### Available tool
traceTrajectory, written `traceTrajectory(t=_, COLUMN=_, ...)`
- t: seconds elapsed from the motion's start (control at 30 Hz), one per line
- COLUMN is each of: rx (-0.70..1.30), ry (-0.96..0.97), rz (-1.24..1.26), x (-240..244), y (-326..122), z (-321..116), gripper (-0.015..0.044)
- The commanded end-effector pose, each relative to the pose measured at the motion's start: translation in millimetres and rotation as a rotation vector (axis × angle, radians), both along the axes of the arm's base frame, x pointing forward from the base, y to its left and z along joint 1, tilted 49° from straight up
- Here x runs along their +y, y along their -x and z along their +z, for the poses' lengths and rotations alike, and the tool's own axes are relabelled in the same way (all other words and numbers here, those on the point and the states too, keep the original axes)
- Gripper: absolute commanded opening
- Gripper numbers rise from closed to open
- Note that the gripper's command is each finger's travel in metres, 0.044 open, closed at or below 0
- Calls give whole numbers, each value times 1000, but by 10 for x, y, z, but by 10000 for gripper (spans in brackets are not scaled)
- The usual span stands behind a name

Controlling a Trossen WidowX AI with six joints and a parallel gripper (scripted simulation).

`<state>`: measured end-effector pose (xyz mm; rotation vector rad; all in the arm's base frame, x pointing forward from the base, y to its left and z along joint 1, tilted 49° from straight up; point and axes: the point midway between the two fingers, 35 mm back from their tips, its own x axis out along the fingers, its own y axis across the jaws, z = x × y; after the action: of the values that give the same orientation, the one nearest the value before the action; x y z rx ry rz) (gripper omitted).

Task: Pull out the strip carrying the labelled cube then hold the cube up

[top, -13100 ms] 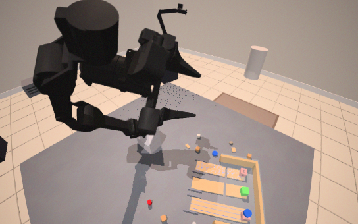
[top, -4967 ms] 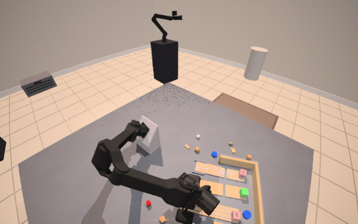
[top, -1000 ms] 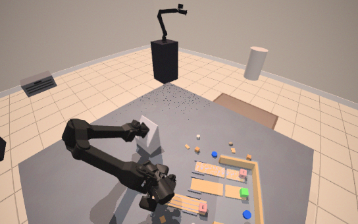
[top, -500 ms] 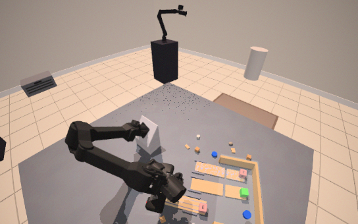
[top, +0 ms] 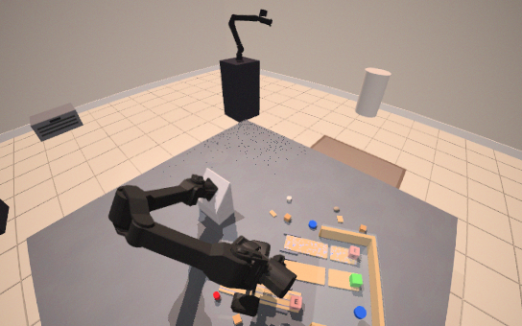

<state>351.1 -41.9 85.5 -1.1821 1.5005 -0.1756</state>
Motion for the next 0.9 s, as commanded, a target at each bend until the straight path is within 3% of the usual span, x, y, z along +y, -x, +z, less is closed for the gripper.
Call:
traceTrajectory(t=0.0, rx=0, ry=4, rz=-1, x=82, y=-130, z=-34, gripper=440)
traceTrajectory(t=0.87, rx=-4, ry=1, rz=-1, x=515, y=-859, z=-169, gripper=440)
